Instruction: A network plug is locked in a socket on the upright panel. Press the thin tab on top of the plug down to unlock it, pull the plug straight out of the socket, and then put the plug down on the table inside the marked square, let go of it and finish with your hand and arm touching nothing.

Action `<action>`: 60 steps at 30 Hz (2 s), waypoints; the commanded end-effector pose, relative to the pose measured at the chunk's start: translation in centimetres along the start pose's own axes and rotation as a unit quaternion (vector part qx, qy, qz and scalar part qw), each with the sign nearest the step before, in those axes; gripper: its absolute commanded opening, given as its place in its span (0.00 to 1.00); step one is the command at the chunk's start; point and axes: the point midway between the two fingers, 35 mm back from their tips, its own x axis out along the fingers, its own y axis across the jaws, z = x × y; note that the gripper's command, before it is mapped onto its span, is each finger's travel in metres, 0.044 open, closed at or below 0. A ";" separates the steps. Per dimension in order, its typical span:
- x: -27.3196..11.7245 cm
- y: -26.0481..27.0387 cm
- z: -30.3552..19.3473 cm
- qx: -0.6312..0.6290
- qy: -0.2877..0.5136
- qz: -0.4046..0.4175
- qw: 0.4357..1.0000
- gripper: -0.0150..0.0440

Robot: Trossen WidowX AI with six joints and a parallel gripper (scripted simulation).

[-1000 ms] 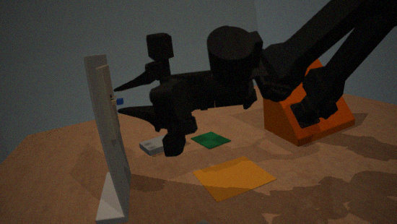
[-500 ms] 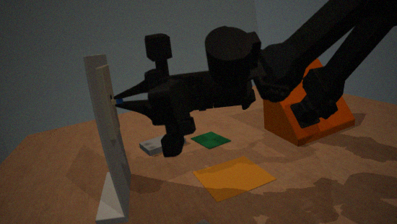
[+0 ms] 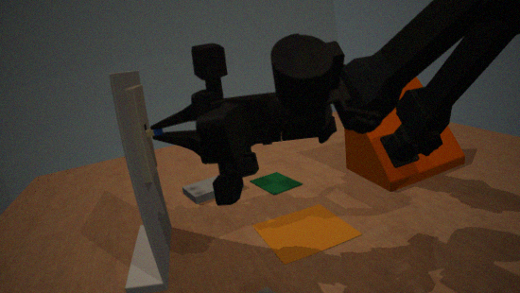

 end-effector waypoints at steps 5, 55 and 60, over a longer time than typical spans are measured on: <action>-0.6 0.1 -0.2 -0.002 0.001 0.001 1.000 0.25; -2.9 0.1 -0.6 -0.002 0.001 0.001 1.000 0.25; -3.1 0.1 -0.6 -0.002 0.001 0.002 1.000 0.25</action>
